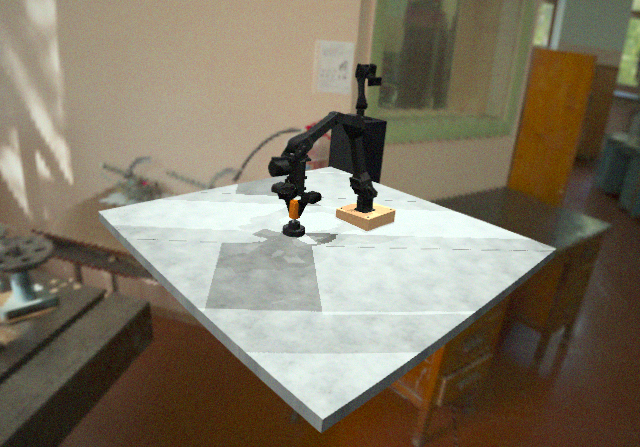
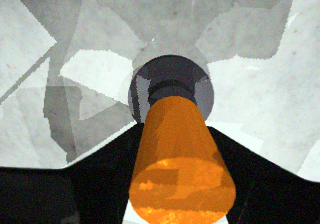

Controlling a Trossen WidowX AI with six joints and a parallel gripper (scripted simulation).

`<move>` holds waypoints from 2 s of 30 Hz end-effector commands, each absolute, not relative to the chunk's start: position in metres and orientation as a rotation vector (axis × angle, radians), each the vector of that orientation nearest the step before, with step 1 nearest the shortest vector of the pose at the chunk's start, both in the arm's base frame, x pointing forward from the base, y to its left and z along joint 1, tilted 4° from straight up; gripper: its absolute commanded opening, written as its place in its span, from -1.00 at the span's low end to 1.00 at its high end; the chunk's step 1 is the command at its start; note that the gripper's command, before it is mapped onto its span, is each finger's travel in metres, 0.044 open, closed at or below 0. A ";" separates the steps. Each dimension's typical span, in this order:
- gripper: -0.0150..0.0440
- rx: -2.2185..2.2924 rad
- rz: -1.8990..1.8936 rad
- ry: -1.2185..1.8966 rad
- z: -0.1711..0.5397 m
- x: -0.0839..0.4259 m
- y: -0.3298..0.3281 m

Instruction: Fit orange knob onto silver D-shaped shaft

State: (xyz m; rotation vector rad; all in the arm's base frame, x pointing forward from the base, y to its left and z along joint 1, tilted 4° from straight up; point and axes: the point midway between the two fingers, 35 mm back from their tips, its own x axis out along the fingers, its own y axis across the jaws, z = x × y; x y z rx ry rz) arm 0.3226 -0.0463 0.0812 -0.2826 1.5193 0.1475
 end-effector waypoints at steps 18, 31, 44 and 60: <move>-0.49 -0.425 0.286 1.505 0.078 0.323 -0.046; -0.49 -0.424 0.286 1.505 0.083 0.323 -0.046; -0.49 -0.591 0.446 1.481 0.079 0.323 -0.047; -0.49 -0.591 0.446 1.481 0.078 0.323 -0.047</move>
